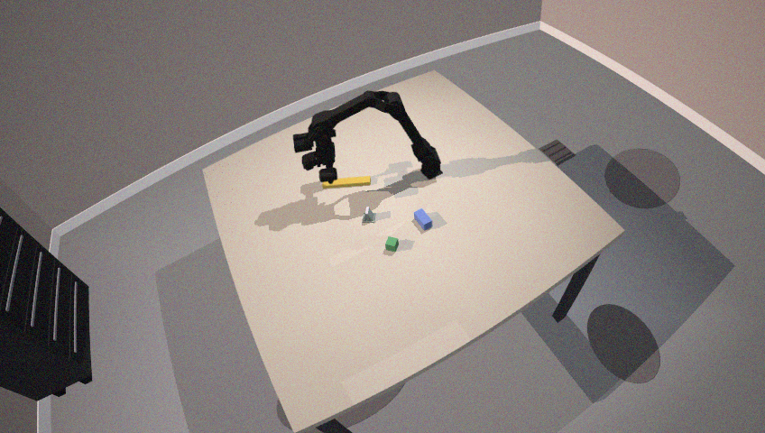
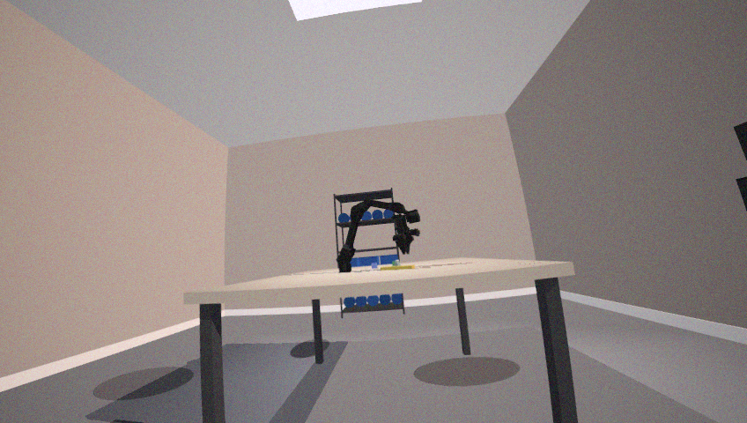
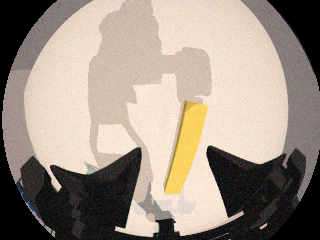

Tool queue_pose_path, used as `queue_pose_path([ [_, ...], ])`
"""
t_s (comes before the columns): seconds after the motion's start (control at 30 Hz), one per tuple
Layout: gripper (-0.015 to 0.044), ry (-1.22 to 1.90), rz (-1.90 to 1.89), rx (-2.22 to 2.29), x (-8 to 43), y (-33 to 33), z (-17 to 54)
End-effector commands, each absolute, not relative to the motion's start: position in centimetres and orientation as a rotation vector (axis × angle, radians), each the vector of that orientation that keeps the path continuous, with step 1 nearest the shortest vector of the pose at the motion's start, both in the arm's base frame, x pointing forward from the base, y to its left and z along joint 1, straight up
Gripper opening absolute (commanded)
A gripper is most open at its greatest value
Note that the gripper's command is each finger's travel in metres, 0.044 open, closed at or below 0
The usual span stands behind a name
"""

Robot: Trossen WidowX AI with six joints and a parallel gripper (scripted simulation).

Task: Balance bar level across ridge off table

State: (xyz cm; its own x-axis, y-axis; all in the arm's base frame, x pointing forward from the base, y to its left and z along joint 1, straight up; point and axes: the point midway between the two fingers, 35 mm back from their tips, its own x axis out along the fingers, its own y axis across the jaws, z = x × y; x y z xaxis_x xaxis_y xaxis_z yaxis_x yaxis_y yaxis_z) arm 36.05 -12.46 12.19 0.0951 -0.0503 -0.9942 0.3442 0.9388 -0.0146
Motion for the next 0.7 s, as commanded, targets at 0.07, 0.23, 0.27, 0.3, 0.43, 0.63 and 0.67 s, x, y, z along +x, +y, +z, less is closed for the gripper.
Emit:
queue_pose_path([
  [0.07, 0.0315, 1.492, -0.390, 0.376, 33.5, -14.4, 12.3],
  [0.23, 0.0315, 1.496, -0.401, 0.391, 33.2, -14.6, 12.2],
  [0.27, 0.0315, 1.496, -0.401, 0.391, 33.2, -14.7, 12.0],
  [0.3, 0.0315, 1.496, -0.401, 0.391, 33.2, -14.7, 11.7],
  [0.43, 0.0315, 1.496, -0.401, 0.391, 33.3, -14.7, 9.6],
  [0.63, 0.0315, 1.496, -0.401, 0.391, 33.3, -14.7, 7.8],
  [0.67, 0.0315, 1.496, -0.401, 0.391, 33.3, -14.7, 7.8],
])
